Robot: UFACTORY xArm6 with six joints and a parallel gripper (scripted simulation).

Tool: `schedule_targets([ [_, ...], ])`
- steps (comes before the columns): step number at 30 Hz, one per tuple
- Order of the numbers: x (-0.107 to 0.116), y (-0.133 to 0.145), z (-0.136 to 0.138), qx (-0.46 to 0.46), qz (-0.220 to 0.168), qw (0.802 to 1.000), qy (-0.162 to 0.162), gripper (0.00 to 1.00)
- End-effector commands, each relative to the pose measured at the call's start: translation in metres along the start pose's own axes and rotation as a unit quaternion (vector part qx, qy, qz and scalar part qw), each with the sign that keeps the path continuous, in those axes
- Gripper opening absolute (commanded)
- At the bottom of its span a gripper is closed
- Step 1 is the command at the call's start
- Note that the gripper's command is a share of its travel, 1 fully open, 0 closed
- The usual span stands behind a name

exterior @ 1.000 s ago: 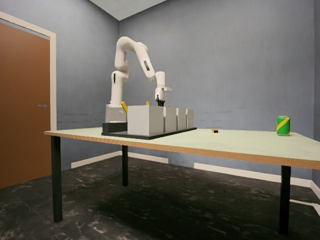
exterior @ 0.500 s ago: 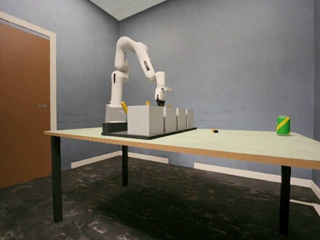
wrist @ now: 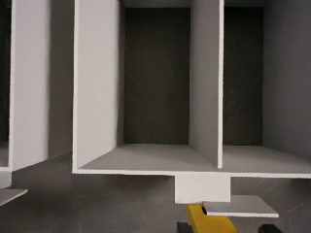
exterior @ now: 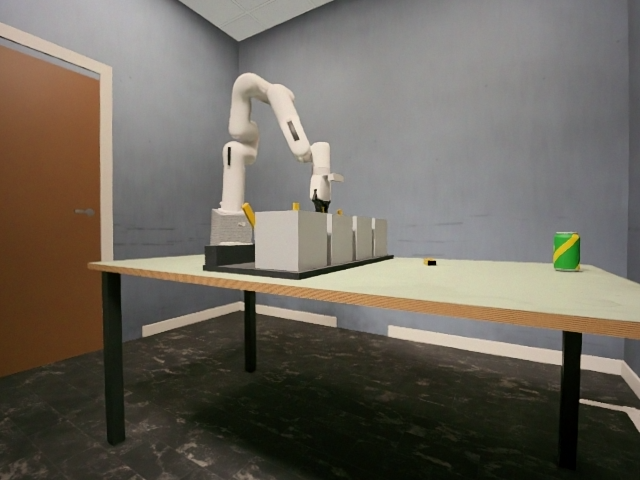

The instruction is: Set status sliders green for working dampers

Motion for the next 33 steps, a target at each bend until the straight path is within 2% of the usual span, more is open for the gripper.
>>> schedule_targets([
  [1, 0.004, -0.001, -0.001, 0.000, 0.002, 1.000, -0.001, 0.39],
  [16, 0.057, -0.001, 0.000, 0.000, 0.002, 1.000, -0.001, 0.39],
  [25, 0.074, -0.001, 0.000, 0.000, 0.002, 1.000, -0.001, 0.39],
  [33, 0.078, -0.008, -0.002, 0.000, 0.002, 1.000, 0.000, 0.39],
])
Point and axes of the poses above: the point where the finger pads meet when closed, its own x axis back along the fingers, its own z axis across the jaws, y = z × x, the point moved 7 cm from there along x, back along the fingers, and after that the axes turned 9 degrees about -x, right-handed, at the moved point
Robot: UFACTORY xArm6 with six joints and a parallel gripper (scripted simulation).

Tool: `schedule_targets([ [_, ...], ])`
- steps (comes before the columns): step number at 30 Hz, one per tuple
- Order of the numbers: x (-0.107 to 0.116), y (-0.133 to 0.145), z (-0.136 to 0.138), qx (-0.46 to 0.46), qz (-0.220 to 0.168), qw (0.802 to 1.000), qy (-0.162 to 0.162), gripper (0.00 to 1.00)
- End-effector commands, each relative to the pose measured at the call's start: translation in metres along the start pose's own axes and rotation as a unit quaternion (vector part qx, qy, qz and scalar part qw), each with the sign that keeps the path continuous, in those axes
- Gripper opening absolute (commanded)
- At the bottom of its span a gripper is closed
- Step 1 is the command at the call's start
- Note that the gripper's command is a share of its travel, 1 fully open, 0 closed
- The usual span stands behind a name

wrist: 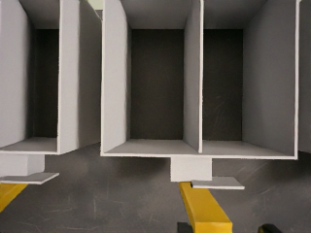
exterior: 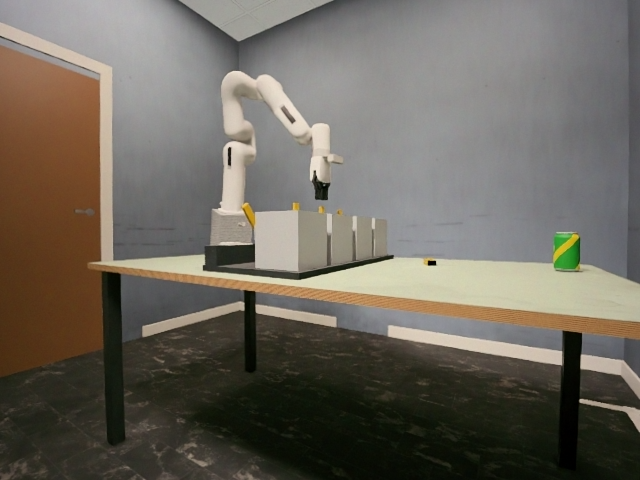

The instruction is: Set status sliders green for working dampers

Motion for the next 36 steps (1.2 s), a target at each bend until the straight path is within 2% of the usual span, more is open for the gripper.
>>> schedule_targets([
  [1, 0.003, -0.008, -0.002, 0.000, 0.002, 1.000, 0.000, 0.39],
  [2, 0.003, -0.008, -0.002, 0.000, 0.002, 1.000, 0.000, 0.39],
  [5, 0.010, -0.048, -0.012, 0.000, 0.003, 1.000, 0.007, 0.39],
  [13, 0.021, -0.107, -0.027, 0.000, 0.005, 1.000, 0.016, 0.39],
  [36, 0.022, -0.110, -0.028, 0.000, 0.005, 1.000, 0.016, 0.39],
])
Point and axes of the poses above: the point where the finger pads meet when closed, its own x axis back along the fingers, its own z axis across the jaws, y = z × x, the point moved 7 cm from there along x, back along the fingers, and after that the axes turned 9 degrees about -x, right-handed, at the moved point
